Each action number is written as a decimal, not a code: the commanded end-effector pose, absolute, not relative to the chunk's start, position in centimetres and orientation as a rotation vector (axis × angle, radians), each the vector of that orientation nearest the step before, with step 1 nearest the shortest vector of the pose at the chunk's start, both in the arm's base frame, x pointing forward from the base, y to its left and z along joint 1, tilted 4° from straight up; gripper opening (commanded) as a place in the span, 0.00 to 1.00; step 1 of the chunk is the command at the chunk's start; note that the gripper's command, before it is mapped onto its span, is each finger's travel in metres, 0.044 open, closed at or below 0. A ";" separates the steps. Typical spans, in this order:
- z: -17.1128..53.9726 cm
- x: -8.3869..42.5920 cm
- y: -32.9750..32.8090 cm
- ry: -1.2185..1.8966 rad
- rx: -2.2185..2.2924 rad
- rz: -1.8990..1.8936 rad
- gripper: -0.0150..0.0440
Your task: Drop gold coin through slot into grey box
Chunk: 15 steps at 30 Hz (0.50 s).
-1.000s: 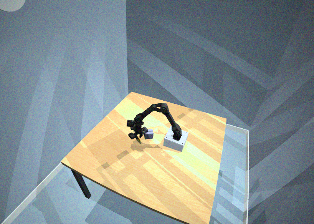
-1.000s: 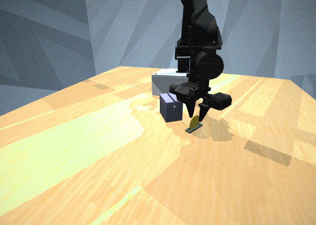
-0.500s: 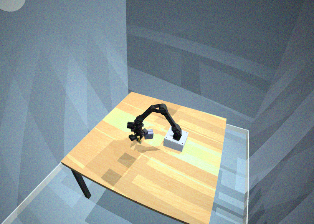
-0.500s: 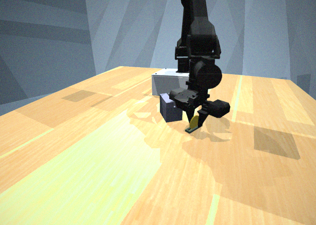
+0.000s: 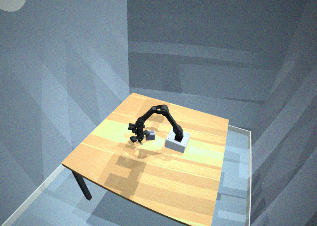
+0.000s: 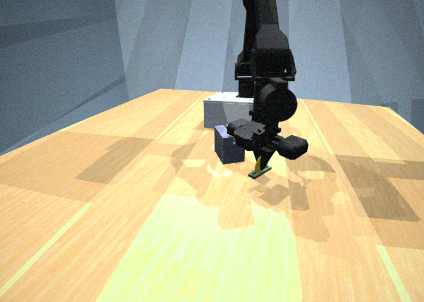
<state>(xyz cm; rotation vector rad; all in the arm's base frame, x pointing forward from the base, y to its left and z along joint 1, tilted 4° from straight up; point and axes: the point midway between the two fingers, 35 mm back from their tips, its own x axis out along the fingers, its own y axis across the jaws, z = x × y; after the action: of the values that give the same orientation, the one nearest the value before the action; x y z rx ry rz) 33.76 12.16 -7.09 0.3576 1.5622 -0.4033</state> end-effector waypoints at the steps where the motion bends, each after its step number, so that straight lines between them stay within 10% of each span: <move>1: -7.2 33.7 12.1 1.564 0.352 -0.404 0.25; 15: -4.1 34.1 12.3 1.564 0.352 -0.404 0.25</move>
<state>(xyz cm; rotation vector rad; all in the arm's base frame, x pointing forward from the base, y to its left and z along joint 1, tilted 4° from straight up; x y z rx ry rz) 33.74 12.20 -5.15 0.3514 1.5731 -0.4088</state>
